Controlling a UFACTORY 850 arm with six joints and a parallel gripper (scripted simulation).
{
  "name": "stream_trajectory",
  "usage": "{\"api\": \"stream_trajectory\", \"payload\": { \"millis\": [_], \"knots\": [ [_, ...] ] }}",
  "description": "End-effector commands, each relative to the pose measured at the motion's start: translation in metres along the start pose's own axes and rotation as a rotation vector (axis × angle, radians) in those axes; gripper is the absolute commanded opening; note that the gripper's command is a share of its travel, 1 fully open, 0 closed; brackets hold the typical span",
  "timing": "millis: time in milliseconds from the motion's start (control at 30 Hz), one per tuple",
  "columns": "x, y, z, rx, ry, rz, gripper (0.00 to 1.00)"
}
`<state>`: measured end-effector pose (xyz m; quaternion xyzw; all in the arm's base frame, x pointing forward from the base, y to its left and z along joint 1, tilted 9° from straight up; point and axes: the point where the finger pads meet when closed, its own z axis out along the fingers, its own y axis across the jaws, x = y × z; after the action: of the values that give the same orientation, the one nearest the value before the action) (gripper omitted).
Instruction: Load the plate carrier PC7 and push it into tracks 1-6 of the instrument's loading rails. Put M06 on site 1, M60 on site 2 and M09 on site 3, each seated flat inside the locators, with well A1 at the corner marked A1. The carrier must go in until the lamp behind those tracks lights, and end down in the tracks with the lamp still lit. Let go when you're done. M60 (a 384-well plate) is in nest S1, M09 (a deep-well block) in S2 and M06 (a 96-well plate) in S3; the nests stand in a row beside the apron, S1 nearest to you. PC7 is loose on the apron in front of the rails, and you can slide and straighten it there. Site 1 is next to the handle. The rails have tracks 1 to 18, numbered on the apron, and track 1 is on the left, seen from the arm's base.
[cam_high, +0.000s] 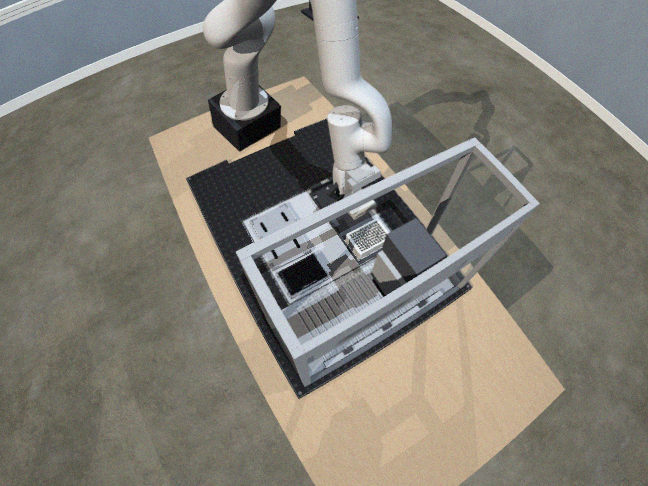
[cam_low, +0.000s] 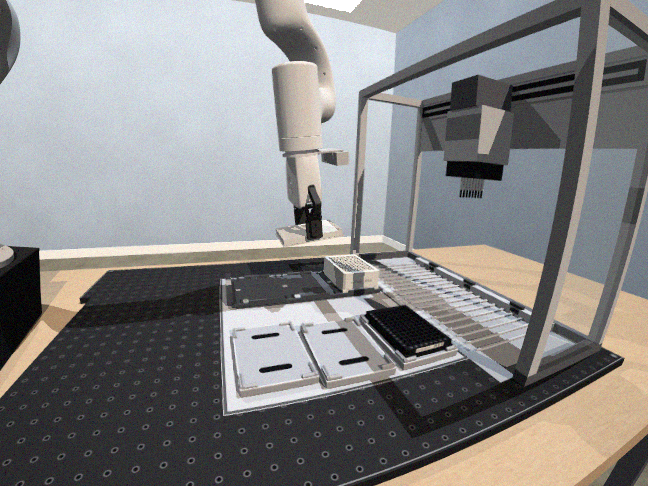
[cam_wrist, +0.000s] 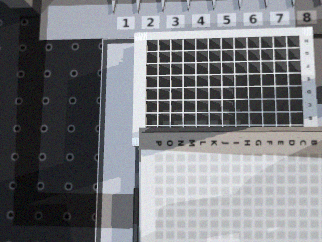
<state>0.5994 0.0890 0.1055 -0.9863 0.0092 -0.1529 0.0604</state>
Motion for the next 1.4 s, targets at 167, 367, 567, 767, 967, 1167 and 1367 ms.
{"api": "stream_trajectory", "payload": {
  "millis": [167, 367, 567, 767, 967, 1167, 1367],
  "knots": [
    [0.0014, -0.0005, -0.0008, -0.095, -0.143, 0.006, 0.00],
    [0.0014, -0.0005, -0.0008, -0.097, -0.141, 0.039, 0.00],
    [0.0014, -0.0005, -0.0008, -0.111, -0.131, 0.239, 0.00],
    [0.0014, -0.0005, -0.0008, -0.120, -0.124, 0.372, 0.00],
    [0.0014, -0.0005, -0.0008, -0.133, -0.112, 0.571, 0.00],
    [0.0014, -0.0004, -0.0008, -0.145, -0.099, 0.771, 0.00],
    [0.0014, -0.0004, -0.0008, -0.153, -0.090, 0.904, 0.00]
  ]
}}
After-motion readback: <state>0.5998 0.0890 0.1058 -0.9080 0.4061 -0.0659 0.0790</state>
